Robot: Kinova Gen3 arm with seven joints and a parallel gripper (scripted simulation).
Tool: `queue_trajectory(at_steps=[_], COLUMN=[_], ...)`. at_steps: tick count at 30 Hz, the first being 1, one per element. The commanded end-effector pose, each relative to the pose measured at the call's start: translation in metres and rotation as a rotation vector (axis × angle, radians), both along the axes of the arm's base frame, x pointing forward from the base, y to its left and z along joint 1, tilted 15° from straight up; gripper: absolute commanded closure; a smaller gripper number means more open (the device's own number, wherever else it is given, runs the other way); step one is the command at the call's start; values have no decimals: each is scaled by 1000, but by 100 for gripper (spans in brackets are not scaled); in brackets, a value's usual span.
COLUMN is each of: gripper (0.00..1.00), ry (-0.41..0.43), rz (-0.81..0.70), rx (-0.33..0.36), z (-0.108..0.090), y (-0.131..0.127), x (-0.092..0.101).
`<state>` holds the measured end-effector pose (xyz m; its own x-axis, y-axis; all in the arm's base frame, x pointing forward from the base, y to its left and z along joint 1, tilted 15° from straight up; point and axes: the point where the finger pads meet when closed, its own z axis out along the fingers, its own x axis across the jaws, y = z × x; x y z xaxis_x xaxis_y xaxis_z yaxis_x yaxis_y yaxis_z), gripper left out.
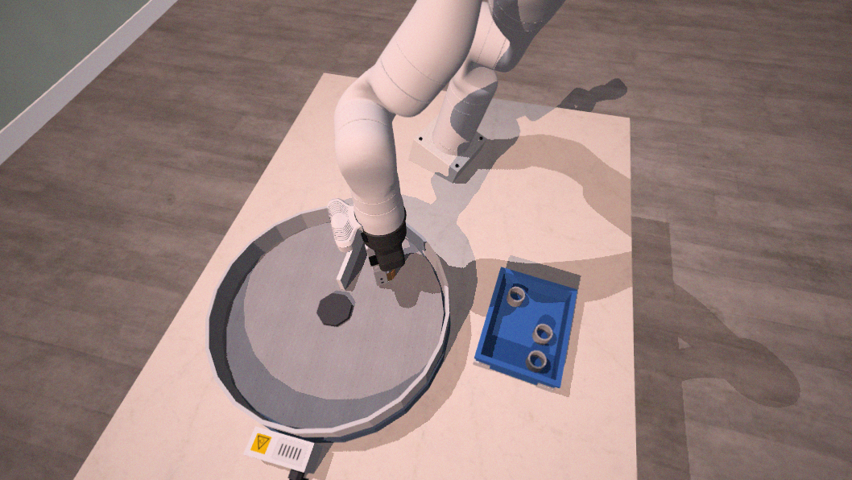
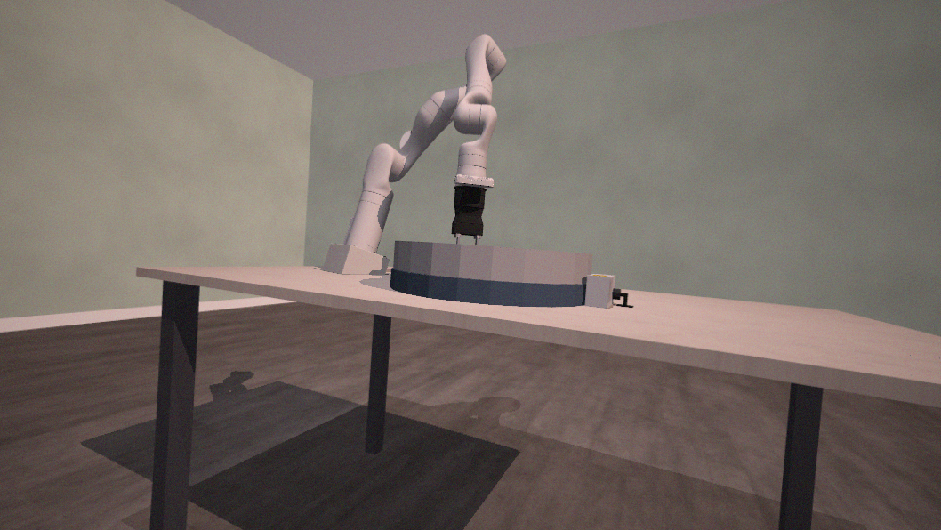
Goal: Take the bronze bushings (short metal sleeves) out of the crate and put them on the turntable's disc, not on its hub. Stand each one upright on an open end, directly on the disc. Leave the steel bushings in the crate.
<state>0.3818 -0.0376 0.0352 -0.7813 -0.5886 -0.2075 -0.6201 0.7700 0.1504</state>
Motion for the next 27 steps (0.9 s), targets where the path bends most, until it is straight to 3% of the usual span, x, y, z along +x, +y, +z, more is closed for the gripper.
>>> queue_trajectory(at_steps=[1, 16, 27], gripper=[22, 22, 22], ry=[-6, -6, -6], rz=[0, 0, 0], rx=[-1, -1, -1], z=[4, 58, 63], y=[-1, -15, -16], x=[2, -3, -3])
